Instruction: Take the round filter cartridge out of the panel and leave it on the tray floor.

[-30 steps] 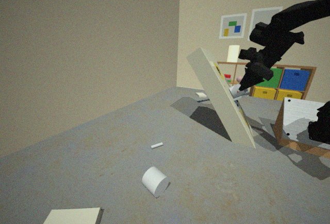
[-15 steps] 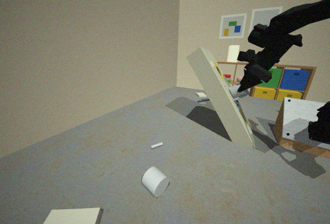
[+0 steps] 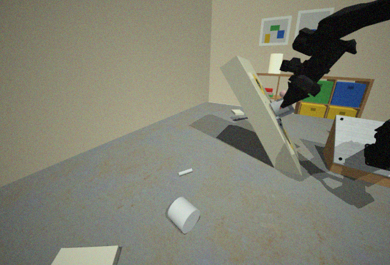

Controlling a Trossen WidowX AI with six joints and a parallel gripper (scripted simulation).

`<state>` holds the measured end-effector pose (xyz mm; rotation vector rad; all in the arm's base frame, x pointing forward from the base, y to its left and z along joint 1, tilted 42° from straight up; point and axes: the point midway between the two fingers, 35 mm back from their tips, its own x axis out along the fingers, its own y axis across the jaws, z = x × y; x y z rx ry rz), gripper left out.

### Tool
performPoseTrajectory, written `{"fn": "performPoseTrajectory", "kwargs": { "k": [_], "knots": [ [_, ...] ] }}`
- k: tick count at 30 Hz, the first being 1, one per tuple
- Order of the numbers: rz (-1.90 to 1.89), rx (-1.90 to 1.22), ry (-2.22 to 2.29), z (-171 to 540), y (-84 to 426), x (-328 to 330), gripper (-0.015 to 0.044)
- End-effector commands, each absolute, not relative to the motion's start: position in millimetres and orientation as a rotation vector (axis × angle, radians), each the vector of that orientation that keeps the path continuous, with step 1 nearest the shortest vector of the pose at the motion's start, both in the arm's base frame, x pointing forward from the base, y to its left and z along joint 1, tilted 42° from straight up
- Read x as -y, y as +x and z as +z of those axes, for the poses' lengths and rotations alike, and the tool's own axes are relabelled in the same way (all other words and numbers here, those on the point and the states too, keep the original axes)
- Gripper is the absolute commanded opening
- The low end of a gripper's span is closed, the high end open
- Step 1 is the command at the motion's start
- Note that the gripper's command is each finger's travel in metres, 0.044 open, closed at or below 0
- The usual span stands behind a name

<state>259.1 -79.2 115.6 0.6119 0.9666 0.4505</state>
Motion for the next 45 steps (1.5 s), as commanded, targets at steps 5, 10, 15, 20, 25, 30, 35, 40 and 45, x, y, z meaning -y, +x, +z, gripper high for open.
{"fn": "performPoseTrajectory", "kwargs": {
  "k": [5, 10, 15, 20, 25, 30, 35, 40, 45],
  "knots": [
    [0.449, -0.961, 0.606, 130, 271, 91, 0.0],
    [0.431, -0.965, 0.618, 143, 262, 107, 0.0],
    [0.415, -0.967, 0.634, 160, 250, 125, 0.0],
    [0.402, -0.965, 0.653, 177, 236, 140, 0.0],
    [0.399, -0.963, 0.66, 184, 230, 149, 0.0],
    [0.412, -0.964, 0.643, 167, 235, 166, 0.0],
    [0.425, -0.964, 0.625, 148, 239, 183, 0.0],
    [0.439, -0.964, 0.608, 128, 243, 199, 0.0],
    [0.422, -0.981, 0.633, 125, 241, 199, 0.0]
  ]
}}
